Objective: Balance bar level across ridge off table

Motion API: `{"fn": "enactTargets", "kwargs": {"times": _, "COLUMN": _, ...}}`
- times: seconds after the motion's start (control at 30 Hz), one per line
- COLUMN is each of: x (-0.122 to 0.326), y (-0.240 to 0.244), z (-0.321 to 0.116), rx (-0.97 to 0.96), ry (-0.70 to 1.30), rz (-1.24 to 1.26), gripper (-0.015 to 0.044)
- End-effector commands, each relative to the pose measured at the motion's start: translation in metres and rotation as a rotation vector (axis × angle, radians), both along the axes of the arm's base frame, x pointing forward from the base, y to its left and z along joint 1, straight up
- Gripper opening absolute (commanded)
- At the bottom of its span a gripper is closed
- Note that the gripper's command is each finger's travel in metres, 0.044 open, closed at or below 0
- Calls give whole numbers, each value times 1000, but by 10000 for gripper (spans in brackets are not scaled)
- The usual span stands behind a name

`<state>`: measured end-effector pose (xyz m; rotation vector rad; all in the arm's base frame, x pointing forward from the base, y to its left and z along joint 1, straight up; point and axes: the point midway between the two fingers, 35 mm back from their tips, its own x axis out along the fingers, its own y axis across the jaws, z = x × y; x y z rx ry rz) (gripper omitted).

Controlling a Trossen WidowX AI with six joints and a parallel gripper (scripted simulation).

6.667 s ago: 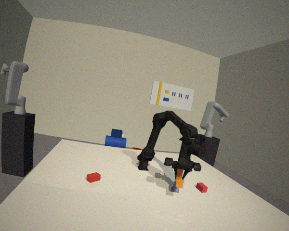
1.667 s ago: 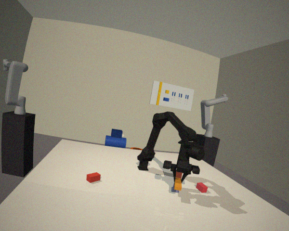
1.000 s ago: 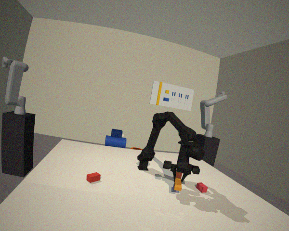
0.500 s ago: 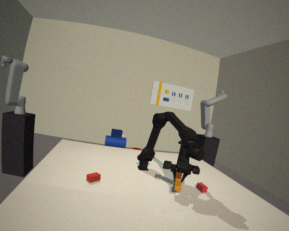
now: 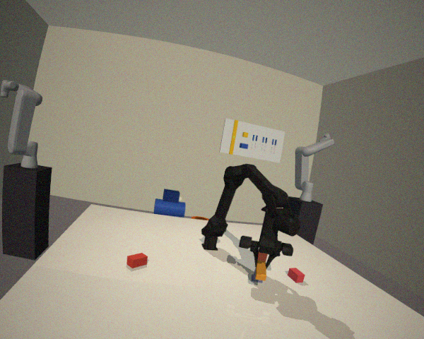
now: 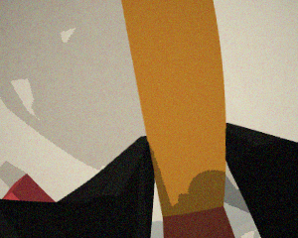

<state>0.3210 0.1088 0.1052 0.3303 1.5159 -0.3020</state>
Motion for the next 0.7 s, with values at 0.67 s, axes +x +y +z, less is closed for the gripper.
{"fn": "enactTargets", "kwargs": {"times": 0.67, "x": 0, "y": 0, "z": 0, "rx": 0, "ry": 1, "rz": 0, "gripper": 167}}
